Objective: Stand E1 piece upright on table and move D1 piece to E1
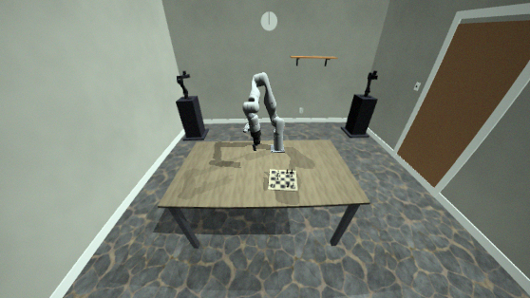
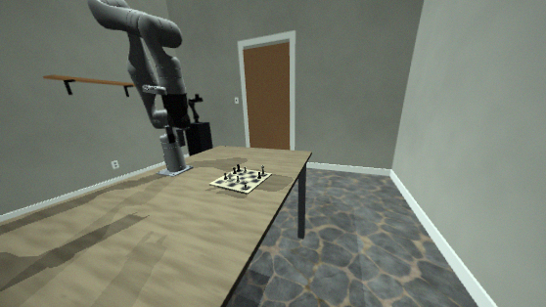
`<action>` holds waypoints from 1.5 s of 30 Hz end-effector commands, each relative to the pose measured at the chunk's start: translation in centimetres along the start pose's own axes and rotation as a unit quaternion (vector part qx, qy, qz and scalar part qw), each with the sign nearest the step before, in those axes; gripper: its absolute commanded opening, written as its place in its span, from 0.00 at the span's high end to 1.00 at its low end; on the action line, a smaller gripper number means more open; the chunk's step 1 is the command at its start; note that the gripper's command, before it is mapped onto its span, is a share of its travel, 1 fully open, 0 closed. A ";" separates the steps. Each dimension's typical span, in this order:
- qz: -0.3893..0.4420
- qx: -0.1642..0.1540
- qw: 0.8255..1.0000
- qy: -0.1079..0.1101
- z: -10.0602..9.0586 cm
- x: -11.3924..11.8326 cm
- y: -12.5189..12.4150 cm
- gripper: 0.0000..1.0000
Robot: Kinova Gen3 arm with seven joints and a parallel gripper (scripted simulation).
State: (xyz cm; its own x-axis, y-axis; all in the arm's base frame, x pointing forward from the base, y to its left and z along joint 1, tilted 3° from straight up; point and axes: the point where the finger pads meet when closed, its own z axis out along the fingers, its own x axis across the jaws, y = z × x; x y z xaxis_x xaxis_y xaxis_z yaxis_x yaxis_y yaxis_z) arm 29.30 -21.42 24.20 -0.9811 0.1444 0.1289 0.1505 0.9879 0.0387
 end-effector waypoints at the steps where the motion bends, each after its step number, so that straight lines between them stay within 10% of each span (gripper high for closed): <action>1: 0.007 -0.004 1.000 0.004 0.1 0.2 0.2 0.00; 45: 0.149 -0.054 0.987 0.021 1.5 -0.4 0.2 0.00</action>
State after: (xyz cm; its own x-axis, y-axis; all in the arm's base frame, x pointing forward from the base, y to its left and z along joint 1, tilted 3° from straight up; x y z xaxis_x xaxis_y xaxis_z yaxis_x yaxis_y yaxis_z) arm 29.61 -21.32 22.86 -0.9103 0.3774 0.1704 0.3957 0.9139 0.0900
